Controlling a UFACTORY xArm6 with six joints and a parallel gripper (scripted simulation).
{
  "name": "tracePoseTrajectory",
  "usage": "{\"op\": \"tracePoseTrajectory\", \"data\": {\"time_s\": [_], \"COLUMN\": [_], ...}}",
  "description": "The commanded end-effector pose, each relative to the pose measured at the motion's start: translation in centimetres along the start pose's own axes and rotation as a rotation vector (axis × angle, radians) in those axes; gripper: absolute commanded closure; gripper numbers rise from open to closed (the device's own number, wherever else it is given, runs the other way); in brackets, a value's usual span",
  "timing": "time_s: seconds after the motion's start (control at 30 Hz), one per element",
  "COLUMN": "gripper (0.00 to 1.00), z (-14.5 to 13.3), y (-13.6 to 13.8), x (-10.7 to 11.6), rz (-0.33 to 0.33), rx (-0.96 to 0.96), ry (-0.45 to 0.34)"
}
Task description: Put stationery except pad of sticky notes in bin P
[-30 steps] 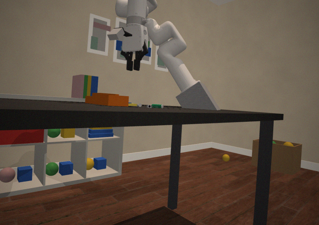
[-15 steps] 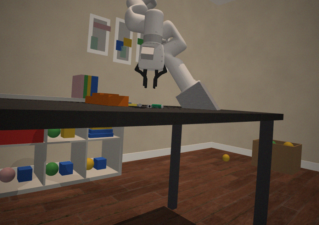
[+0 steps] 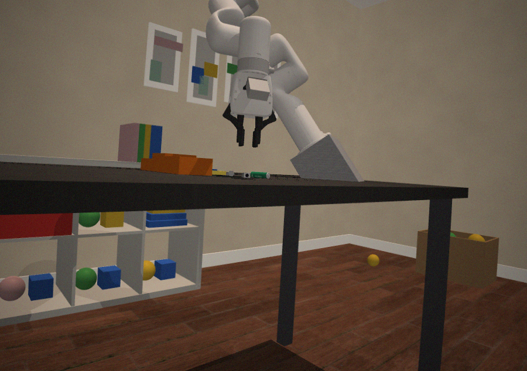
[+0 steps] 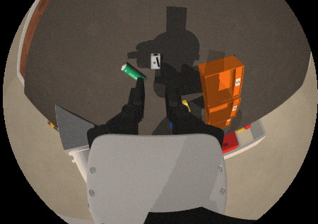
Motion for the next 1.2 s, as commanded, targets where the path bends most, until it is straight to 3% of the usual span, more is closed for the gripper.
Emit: {"op": "tracePoseTrajectory", "data": {"time_s": [0.0,0.83,1.17], "gripper": [0.71,0.71,0.71], "z": [0.1,0.0,0.0], "y": [0.1,0.1,0.1], "x": [0.1,0.1,-3.5], "rz": [0.0,0.0,0.0], "rx": [0.002,0.002,0.002], "ry": [0.003,0.003,0.002]}}
Point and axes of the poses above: the point where the finger pads meet when closed, its own x axis back along the fingers, its own y axis across the jaws, z = x × y, the point moved 4 cm from there along x, back along the fingers, and after that the axes turned 6 degrees about -x, right-handed, at the moved point
